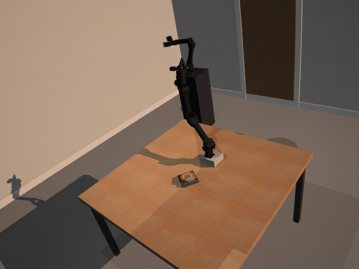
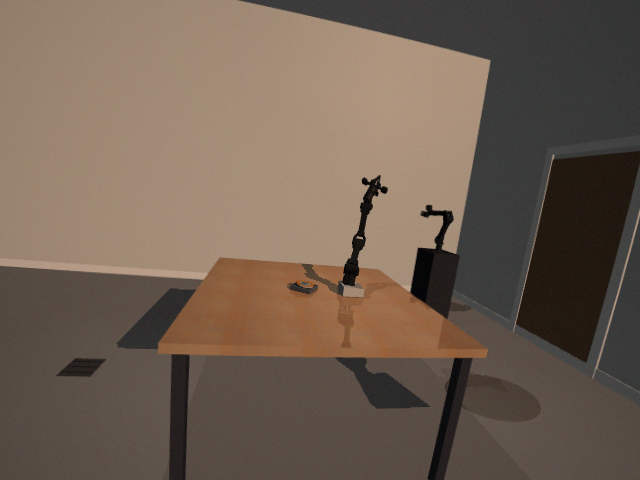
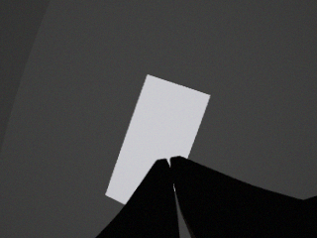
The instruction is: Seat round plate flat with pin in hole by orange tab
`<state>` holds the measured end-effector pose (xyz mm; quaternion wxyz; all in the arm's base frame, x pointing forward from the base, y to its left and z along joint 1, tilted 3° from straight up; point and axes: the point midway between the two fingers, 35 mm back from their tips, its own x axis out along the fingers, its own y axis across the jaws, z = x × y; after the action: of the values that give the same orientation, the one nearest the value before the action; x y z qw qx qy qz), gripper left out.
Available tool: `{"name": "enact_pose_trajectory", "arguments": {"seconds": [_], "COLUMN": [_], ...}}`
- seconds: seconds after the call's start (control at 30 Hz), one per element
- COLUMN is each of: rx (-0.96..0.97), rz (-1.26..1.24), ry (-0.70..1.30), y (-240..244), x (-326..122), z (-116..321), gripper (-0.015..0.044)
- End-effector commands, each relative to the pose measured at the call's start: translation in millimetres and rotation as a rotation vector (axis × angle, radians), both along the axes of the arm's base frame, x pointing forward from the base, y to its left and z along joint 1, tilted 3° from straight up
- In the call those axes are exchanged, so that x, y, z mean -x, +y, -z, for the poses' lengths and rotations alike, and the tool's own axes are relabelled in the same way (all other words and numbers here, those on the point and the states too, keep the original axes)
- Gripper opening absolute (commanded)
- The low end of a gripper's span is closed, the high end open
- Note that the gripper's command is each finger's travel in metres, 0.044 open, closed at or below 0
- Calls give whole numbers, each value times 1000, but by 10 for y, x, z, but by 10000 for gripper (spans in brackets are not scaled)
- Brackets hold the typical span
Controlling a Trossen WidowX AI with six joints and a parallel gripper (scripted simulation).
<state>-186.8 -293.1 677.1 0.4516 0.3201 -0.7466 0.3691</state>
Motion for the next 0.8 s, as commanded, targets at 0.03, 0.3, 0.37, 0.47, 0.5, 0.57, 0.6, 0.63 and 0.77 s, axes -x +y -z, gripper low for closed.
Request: {"name": "enact_pose_trajectory", "arguments": {"seconds": [0.03,0.3,0.37,0.47,0.5,0.57,0.6,0.63,0.77], "rx": [181,495,542,669,701,767,799,809,915], "rz": [57,168,181,204,217,245,259,267,358], "ry": [113,356,405,578,615,697,739,757,985], "y": [882,2411,2630,3197,3334,3612,3738,3780,4190], "x": [-260,-1040,-1198,-1718,-1854,-2161,-2314,-2377,-3152], "z": [-337,-579,-568,-448,-406,-292,-225,-196,233], "gripper": [0,0,0,0,0,0,0,0,0]}}
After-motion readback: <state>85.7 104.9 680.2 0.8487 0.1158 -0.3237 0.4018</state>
